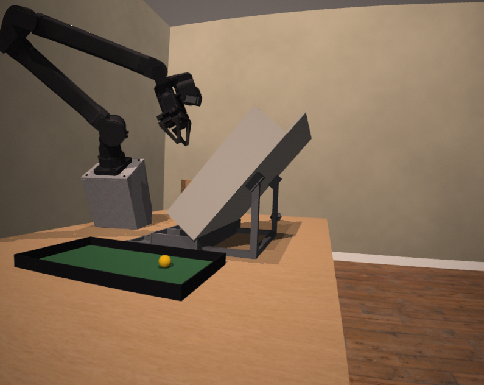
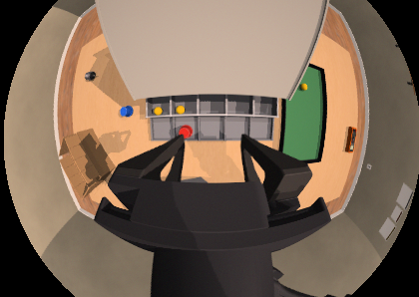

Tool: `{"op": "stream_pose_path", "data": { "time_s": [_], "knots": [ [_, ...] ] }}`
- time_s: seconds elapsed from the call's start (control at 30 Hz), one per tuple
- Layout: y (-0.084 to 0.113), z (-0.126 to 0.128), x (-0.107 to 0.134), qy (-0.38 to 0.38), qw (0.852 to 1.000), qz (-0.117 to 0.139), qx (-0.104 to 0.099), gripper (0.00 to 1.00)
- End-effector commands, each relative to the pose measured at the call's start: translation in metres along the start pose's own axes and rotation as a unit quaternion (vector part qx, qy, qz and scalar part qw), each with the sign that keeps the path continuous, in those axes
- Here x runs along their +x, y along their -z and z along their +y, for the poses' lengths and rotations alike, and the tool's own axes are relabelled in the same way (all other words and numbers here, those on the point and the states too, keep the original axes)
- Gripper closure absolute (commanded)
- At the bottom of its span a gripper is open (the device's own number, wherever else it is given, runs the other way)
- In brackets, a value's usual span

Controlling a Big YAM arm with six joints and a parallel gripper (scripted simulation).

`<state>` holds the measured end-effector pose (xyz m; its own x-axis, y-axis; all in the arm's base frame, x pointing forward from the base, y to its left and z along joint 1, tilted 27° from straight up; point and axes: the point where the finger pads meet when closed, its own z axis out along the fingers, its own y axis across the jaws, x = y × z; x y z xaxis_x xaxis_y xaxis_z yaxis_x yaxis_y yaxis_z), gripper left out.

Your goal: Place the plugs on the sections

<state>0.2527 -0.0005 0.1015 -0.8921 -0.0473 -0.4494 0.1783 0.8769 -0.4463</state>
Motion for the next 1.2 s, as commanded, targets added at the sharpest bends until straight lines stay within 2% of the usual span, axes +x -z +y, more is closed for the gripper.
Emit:
{"op": "stream_pose_path", "data": {
  "time_s": [0.0, 0.1, 0.13, 0.43, 0.8, 0.87, 1.17],
  "knots": [
    [0.007, 0.003, -0.015, -0.004, 1.0, -0.02, -0.009, 0.44],
    [0.007, 0.003, -0.015, -0.004, 1.0, -0.02, -0.009, 0.44],
    [0.007, 0.003, -0.015, -0.004, 1.0, -0.02, -0.009, 0.37],
    [0.005, 0.008, -0.014, -0.009, 1.0, -0.014, -0.008, 0.37],
    [0.002, 0.028, -0.019, -0.015, 1.0, -0.008, -0.014, 0.37],
    [0.002, 0.036, -0.023, -0.018, 1.0, -0.007, -0.016, 0.37],
    [-0.019, 0.08, -0.009, -0.017, 0.999, 0.025, -0.018, 0.37]
  ]
}}
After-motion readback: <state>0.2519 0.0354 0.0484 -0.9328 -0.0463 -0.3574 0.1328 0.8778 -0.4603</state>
